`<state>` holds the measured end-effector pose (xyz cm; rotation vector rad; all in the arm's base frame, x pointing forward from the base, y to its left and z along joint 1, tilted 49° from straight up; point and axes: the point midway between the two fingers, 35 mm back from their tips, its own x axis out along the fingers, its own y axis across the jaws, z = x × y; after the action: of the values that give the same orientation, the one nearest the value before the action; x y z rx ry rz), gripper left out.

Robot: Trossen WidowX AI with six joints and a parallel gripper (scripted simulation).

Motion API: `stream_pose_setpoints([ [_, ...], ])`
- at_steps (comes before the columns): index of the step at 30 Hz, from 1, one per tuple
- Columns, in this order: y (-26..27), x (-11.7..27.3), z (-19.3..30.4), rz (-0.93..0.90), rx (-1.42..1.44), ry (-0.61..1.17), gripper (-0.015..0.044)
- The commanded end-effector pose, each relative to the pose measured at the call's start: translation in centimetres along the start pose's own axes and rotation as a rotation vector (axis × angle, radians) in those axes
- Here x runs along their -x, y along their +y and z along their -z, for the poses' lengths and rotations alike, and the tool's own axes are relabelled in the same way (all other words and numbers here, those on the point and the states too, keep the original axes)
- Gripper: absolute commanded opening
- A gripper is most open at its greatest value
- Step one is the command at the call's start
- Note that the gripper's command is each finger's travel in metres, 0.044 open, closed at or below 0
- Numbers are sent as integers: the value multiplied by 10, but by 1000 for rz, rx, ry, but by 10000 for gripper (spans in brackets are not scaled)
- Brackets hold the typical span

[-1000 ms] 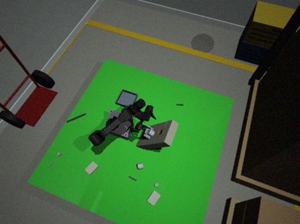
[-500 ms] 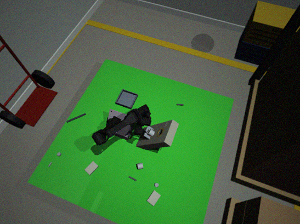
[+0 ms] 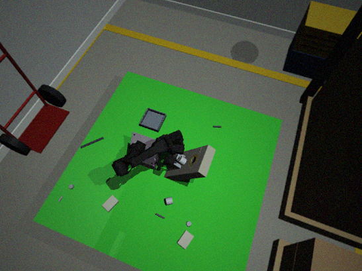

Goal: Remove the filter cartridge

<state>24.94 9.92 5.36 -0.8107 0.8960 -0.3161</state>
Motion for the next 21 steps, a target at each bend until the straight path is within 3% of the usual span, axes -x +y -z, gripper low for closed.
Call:
stream_pose_setpoints([
  [1, 0, -9, 3, 1, 10, 5, 305],
  [16, -2, -27, 3, 7, 10, 3, 305],
  [21, -2, -24, 1, 2, 0, 1, 271],
])
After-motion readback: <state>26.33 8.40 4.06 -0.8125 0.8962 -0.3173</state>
